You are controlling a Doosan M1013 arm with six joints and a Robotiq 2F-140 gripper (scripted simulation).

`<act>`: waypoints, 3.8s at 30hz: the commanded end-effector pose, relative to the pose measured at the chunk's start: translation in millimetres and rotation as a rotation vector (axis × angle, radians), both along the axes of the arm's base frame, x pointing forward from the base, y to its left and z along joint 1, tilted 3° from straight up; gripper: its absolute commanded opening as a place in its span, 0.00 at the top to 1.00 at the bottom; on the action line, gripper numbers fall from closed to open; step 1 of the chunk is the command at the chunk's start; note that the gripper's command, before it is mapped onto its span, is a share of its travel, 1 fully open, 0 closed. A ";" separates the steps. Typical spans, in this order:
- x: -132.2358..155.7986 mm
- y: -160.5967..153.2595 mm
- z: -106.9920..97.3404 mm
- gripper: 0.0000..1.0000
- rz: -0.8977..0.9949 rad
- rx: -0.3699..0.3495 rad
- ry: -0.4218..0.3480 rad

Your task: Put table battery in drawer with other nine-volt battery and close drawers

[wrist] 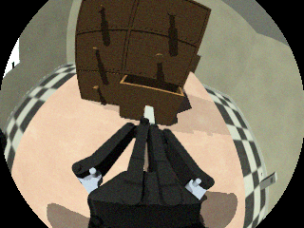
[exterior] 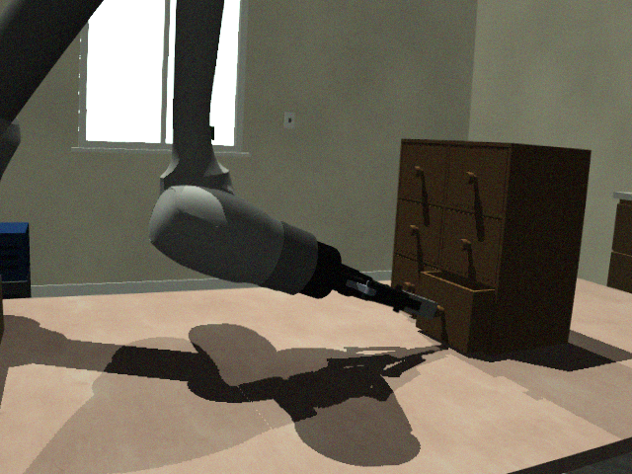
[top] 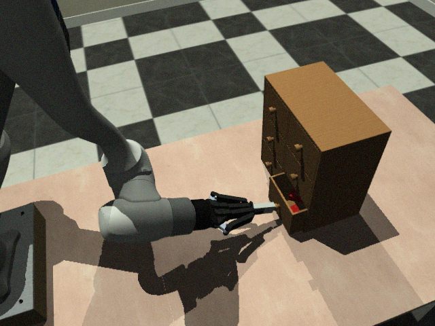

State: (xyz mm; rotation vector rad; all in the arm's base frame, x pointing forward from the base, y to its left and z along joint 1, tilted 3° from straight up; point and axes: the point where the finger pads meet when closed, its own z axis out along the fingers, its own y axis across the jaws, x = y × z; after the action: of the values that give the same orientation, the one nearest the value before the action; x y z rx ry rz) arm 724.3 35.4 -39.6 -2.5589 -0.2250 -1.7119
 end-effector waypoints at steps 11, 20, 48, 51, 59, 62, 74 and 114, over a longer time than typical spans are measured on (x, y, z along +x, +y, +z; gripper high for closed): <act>24.7 2.3 -1.9 1.00 -0.004 0.002 -0.001; 34.3 3.7 -2.4 1.00 -0.004 0.002 -0.001; 44.0 5.2 -2.8 1.00 -0.004 0.002 -0.001; 44.0 5.2 -2.8 1.00 -0.004 0.002 -0.001; 44.0 5.2 -2.8 1.00 -0.004 0.002 -0.001; 44.0 5.2 -2.8 1.00 -0.004 0.002 -0.001; 44.0 5.2 -2.8 1.00 -0.004 0.002 -0.001; 44.0 5.2 -2.8 1.00 -0.004 0.002 -0.001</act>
State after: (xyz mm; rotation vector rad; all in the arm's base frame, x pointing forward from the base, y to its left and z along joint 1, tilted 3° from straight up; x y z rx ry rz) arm 763.9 41.2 -41.5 -2.5589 -0.2258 -1.7121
